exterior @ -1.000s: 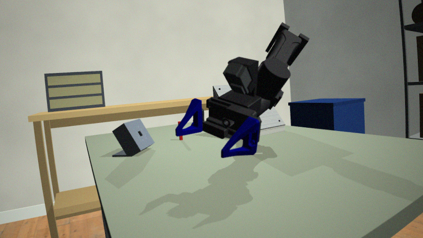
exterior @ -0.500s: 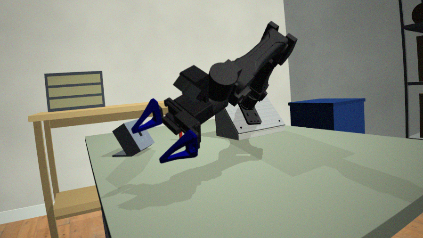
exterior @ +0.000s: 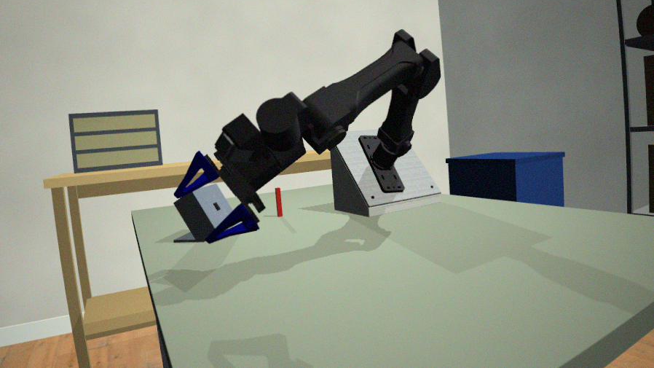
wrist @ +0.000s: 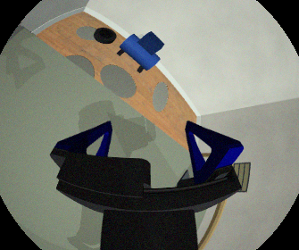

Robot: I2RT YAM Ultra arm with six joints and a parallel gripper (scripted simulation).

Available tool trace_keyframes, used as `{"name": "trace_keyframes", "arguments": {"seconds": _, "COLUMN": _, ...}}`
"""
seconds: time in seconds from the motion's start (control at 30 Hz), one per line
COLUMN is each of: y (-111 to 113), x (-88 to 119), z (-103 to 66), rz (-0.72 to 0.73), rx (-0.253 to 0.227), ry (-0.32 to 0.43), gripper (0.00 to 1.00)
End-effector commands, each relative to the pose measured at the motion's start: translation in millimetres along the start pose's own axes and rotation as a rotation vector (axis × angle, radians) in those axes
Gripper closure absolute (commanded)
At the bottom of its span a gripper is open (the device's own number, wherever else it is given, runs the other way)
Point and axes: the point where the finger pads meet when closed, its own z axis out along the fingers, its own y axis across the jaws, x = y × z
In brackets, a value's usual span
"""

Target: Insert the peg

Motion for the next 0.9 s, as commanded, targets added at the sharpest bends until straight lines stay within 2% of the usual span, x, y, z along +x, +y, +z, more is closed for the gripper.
{"name": "trace_keyframes", "arguments": {"seconds": 0.0, "y": -49.0, "x": 39.4, "z": 6.1, "rz": -0.035, "rx": 0.045, "ry": 0.128, "gripper": 0.00}}
{"name": "trace_keyframes", "arguments": {"seconds": 0.07, "y": -61.7, "x": 47.8, "z": 6.6, "rz": -0.046, "rx": 0.045, "ry": 0.160, "gripper": 0.00}}
{"name": "trace_keyframes", "arguments": {"seconds": 0.1, "y": -68.3, "x": 58.8, "z": 7.0, "rz": -0.050, "rx": 0.045, "ry": 0.190, "gripper": 0.00}}
{"name": "trace_keyframes", "arguments": {"seconds": 0.13, "y": -73.8, "x": 59.3, "z": 2.5, "rz": -0.055, "rx": 0.045, "ry": 0.198, "gripper": 0.00}}
{"name": "trace_keyframes", "arguments": {"seconds": 0.27, "y": -85.7, "x": 63.5, "z": 1.4, "rz": -0.065, "rx": 0.043, "ry": 0.220, "gripper": 0.00}}
{"name": "trace_keyframes", "arguments": {"seconds": 0.3, "y": -91.8, "x": 70.7, "z": 1.1, "rz": -0.068, "rx": 0.041, "ry": 0.241, "gripper": 0.00}}
{"name": "trace_keyframes", "arguments": {"seconds": 0.33, "y": -98.5, "x": 93.5, "z": 5.1, "rz": -0.065, "rx": 0.037, "ry": 0.294, "gripper": 0.00}}
{"name": "trace_keyframes", "arguments": {"seconds": 0.37, "y": -104.2, "x": 104.1, "z": 4.0, "rz": -0.066, "rx": 0.034, "ry": 0.322, "gripper": 0.00}}
{"name": "trace_keyframes", "arguments": {"seconds": 0.7, "y": -153.6, "x": 170.3, "z": -16.1, "rz": -0.054, "rx": -0.018, "ry": 0.508, "gripper": 0.00}}
{"name": "trace_keyframes", "arguments": {"seconds": 0.73, "y": -158.7, "x": 174.9, "z": -17.7, "rz": -0.050, "rx": -0.023, "ry": 0.521, "gripper": 0.00}}
{"name": "trace_keyframes", "arguments": {"seconds": 0.83, "y": -163.8, "x": 170.8, "z": -21.2, "rz": -0.052, "rx": -0.026, "ry": 0.516, "gripper": 0.00}}
{"name": "trace_keyframes", "arguments": {"seconds": 0.87, "y": -168.2, "x": 178.1, "z": -23.9, "rz": -0.046, "rx": -0.033, "ry": 0.534, "gripper": 0.00}}
